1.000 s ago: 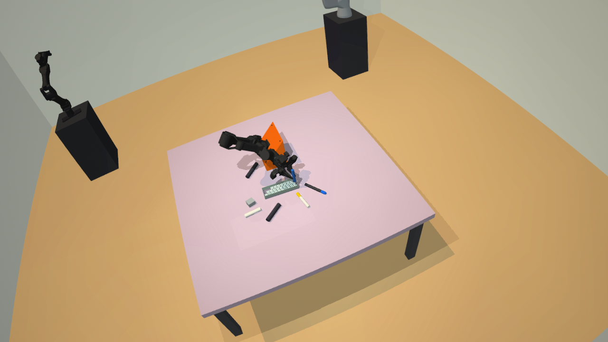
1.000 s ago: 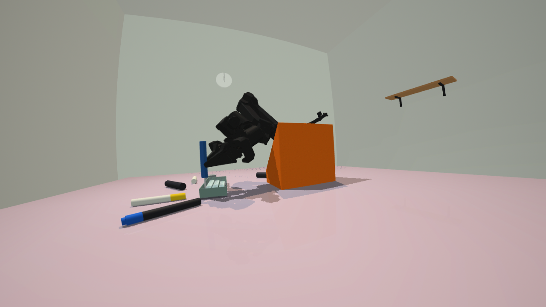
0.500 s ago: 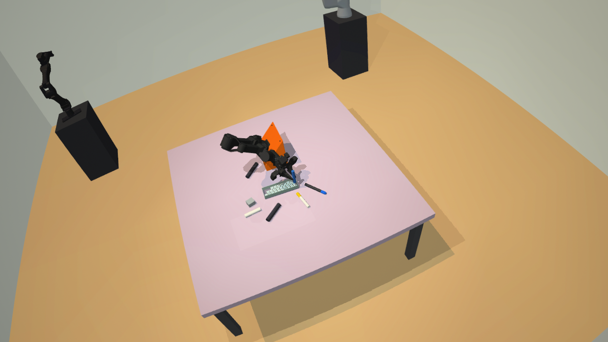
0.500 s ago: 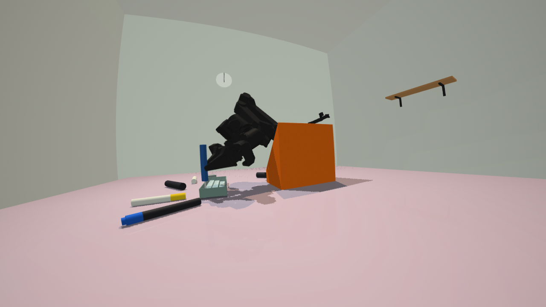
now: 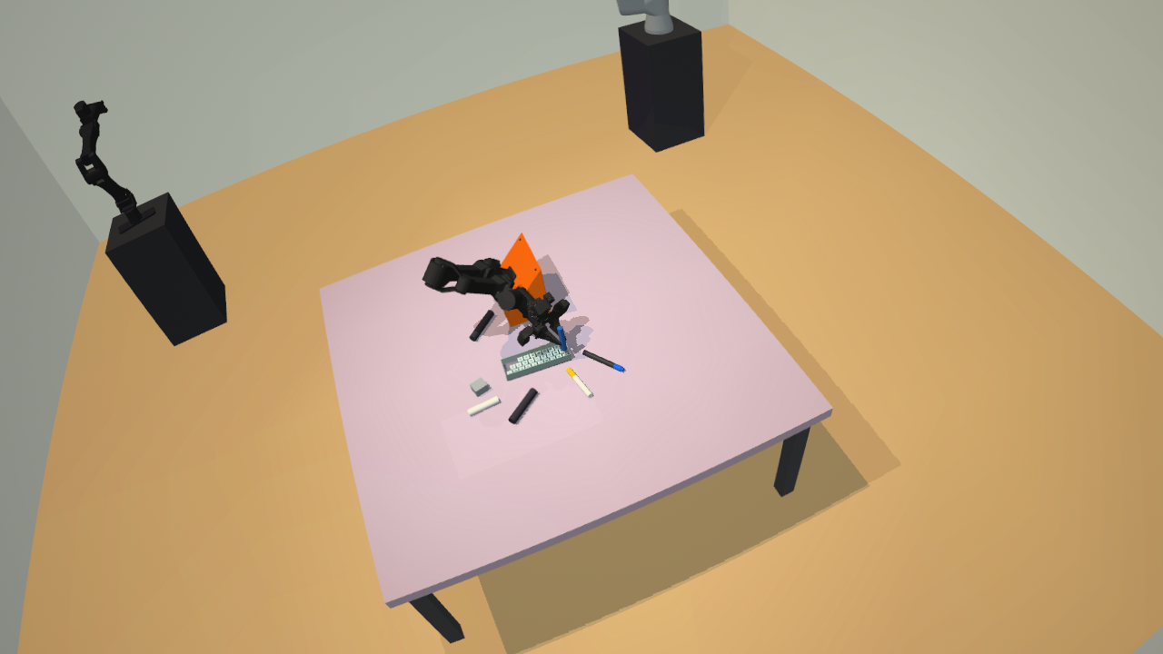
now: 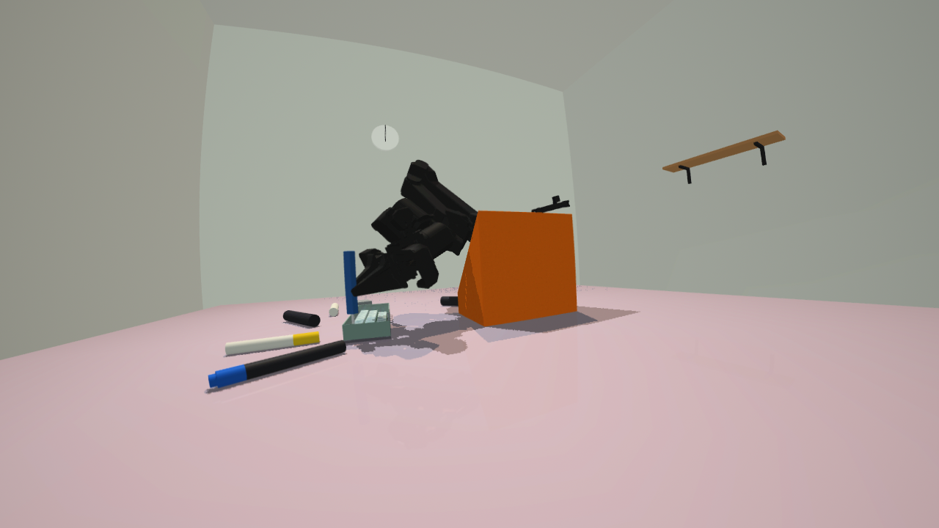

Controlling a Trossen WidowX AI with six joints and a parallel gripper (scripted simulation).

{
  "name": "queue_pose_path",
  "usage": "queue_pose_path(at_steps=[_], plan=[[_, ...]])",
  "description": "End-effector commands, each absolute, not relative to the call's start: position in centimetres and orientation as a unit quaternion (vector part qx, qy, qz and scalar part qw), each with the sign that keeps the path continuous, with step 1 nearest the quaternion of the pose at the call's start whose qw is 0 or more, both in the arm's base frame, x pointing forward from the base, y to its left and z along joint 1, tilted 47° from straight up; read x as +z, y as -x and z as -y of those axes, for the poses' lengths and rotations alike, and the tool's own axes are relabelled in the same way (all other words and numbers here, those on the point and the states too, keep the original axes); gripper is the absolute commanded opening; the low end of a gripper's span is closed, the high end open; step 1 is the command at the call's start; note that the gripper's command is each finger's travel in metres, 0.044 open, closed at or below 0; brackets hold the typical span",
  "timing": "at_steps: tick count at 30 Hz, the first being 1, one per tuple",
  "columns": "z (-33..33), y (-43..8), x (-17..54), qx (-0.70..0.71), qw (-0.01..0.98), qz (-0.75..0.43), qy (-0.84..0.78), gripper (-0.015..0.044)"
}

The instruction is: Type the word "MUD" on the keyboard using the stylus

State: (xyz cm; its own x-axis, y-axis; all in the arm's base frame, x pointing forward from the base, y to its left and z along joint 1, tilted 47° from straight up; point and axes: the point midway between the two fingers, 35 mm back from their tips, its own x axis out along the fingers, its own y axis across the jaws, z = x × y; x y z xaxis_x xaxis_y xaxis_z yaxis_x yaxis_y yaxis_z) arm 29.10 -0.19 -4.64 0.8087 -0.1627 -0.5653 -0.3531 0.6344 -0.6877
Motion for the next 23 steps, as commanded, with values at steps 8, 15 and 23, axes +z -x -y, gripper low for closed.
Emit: queue_pose_path(at_steps=[8,15,23], plan=[[-0.5,-29.3,-4.0,0.058,0.850,-0.304,0.425,0.0081],[-1.7,-29.4,-2.9,0.058,0.851,-0.304,0.425,0.0081],[-2.8,-29.4,-1.8,0.057,0.851,-0.303,0.425,0.0081]])
